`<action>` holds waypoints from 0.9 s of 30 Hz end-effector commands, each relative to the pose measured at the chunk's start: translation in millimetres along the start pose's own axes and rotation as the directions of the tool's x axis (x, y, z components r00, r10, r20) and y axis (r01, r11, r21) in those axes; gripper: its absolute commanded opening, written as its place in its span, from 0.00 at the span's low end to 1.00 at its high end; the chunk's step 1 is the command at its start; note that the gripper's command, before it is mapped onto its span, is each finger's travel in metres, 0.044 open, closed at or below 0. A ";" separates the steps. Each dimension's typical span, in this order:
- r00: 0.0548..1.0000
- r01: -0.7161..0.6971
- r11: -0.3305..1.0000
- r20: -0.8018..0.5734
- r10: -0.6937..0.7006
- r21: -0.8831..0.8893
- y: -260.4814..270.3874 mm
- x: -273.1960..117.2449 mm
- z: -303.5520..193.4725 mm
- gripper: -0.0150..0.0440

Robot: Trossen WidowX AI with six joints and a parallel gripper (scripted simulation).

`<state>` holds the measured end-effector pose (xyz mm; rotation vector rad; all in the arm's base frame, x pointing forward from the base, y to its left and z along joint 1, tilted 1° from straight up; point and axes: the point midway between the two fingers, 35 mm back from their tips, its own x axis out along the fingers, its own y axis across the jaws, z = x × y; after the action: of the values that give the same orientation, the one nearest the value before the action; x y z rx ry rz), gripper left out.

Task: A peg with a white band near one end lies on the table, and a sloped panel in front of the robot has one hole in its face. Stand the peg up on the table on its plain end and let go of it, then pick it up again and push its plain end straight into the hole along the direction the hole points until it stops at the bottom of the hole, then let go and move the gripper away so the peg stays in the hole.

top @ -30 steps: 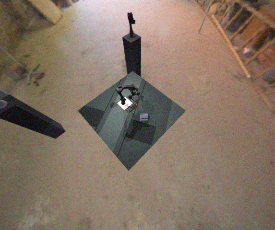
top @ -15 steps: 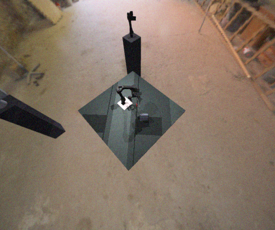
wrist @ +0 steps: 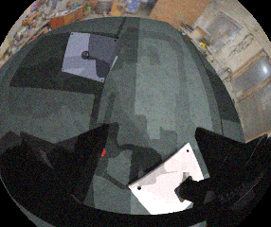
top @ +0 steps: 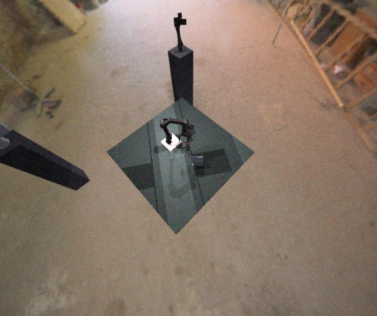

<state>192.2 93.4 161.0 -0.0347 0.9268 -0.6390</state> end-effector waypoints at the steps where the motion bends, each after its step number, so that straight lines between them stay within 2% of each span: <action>1: 0.995 -0.012 1.000 -0.103 0.010 -0.015 4.4 2.8 -3.5 1.00; 8: 0.946 -0.081 0.996 -0.316 0.066 -0.032 13.7 5.9 -9.0 1.00; 16: 0.840 -0.224 0.975 -0.509 0.188 -0.009 28.7 3.5 -7.2 1.00; 22: 0.738 -0.354 0.935 -0.602 0.304 0.038 40.6 -1.2 0.9 1.00; 27: 0.727 -0.368 0.929 -0.609 0.317 0.045 41.8 -1.8 2.2 1.00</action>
<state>212.4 125.5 150.6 0.2817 1.5387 -0.2723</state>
